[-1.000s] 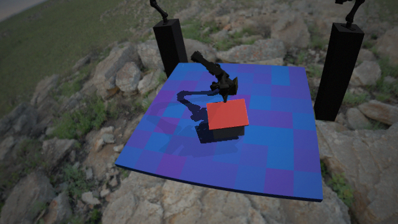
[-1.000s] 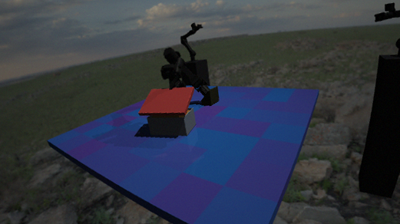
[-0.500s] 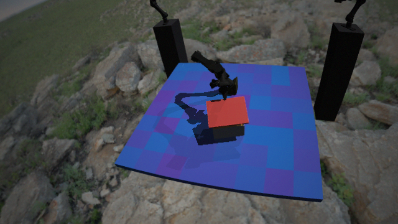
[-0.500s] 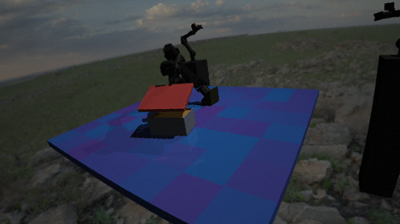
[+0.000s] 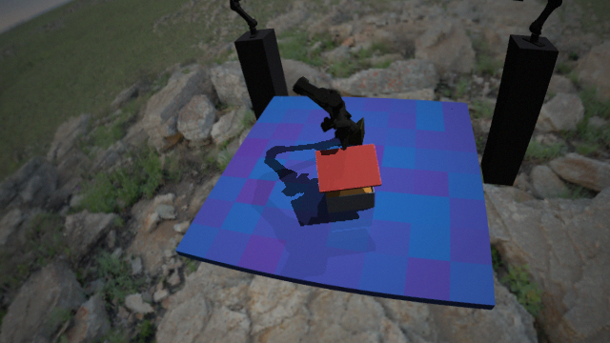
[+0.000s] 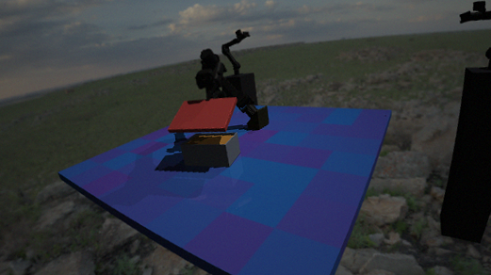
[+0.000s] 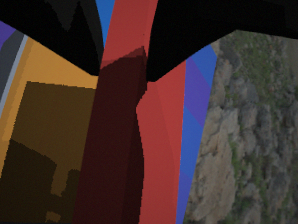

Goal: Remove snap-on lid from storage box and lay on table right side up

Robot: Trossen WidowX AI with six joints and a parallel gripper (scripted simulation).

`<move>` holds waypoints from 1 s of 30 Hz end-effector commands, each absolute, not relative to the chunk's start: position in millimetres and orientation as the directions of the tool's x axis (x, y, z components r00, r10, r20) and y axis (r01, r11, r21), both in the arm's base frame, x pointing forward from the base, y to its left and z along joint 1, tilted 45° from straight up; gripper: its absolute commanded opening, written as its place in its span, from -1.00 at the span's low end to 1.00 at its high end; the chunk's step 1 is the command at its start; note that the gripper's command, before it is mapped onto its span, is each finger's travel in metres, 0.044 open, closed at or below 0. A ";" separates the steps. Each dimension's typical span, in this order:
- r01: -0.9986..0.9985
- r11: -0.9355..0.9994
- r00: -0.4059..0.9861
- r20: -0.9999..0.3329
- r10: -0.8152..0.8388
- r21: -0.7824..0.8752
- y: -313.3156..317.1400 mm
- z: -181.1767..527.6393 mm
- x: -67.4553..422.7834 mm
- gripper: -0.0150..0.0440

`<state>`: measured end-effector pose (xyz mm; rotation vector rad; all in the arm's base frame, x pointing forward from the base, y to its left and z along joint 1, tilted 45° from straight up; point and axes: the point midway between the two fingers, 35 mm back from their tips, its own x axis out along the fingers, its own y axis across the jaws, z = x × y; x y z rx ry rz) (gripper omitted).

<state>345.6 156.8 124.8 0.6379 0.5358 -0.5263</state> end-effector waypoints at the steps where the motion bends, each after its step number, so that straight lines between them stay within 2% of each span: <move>1: 0.598 0.681 0.747 -0.602 -0.282 0.423 163.6 132.1 346.7 -0.49; 30: 0.598 0.680 0.747 -0.603 -0.280 0.424 194.3 91.8 326.2 -0.49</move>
